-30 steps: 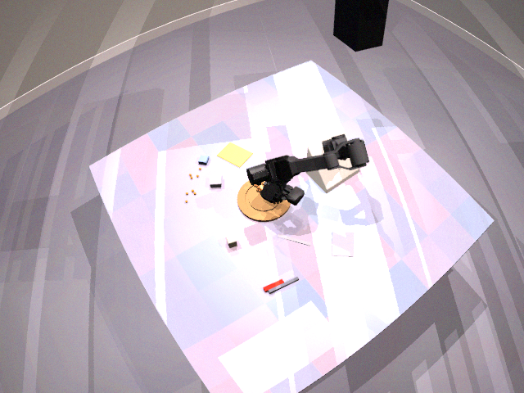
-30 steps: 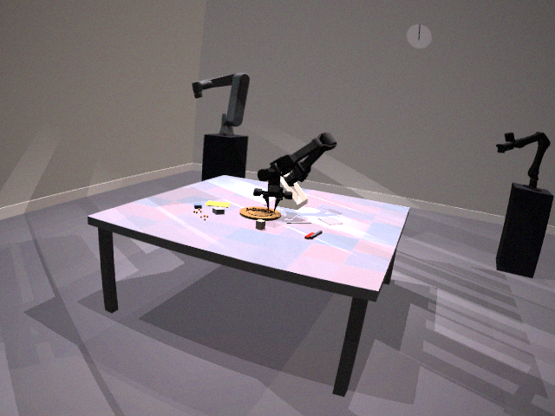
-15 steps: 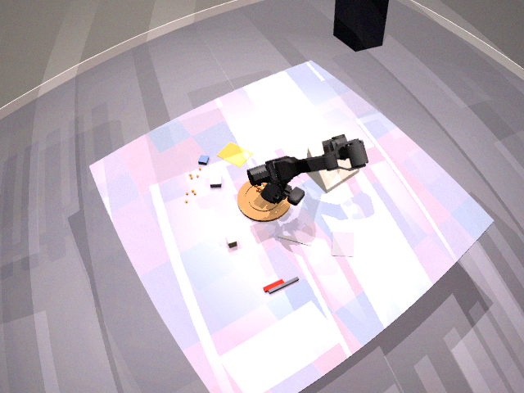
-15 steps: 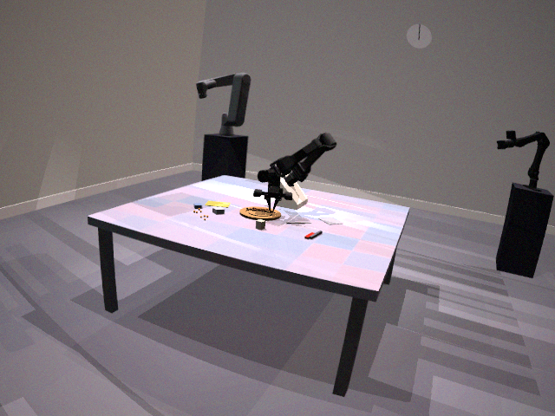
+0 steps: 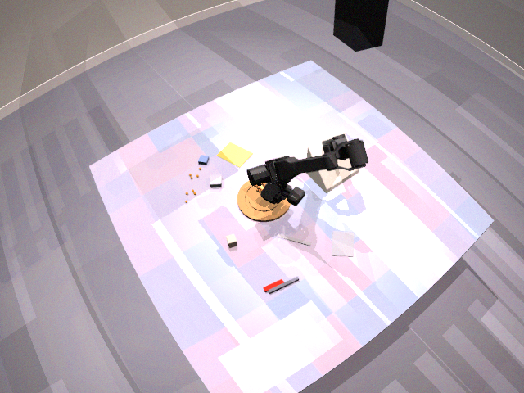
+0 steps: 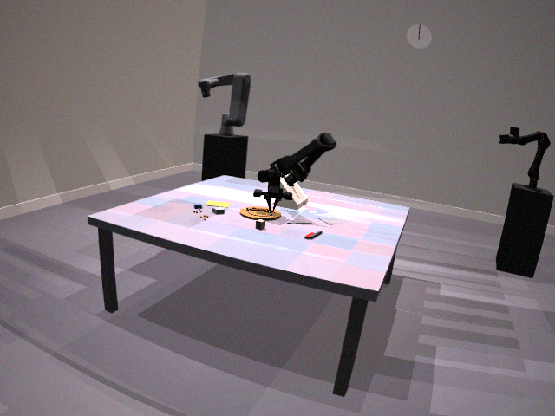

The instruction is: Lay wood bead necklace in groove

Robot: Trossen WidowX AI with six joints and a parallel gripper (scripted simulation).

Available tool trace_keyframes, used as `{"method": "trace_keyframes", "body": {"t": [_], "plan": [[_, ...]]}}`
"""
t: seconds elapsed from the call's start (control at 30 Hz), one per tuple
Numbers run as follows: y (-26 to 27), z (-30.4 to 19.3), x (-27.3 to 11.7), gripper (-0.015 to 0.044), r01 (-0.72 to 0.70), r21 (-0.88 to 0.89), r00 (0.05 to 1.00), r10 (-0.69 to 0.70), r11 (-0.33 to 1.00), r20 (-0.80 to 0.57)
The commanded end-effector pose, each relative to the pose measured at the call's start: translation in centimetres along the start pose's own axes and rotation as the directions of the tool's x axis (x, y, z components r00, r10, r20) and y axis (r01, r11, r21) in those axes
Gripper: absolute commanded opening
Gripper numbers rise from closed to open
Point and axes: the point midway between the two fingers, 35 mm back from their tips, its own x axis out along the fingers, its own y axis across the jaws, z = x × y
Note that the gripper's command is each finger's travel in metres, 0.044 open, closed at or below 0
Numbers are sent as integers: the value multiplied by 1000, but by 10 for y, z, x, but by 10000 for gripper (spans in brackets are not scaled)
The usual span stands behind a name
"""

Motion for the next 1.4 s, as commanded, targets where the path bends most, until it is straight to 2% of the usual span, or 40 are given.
{"method": "trace_keyframes", "body": {"t": [0.0, 1.37], "plan": [[0, 0, 0, 0, 0, -1, 1000, 0, 1000, 1], [10, -2, -4, 0, -7, 7, 1000, 7, 1000, -3]]}}
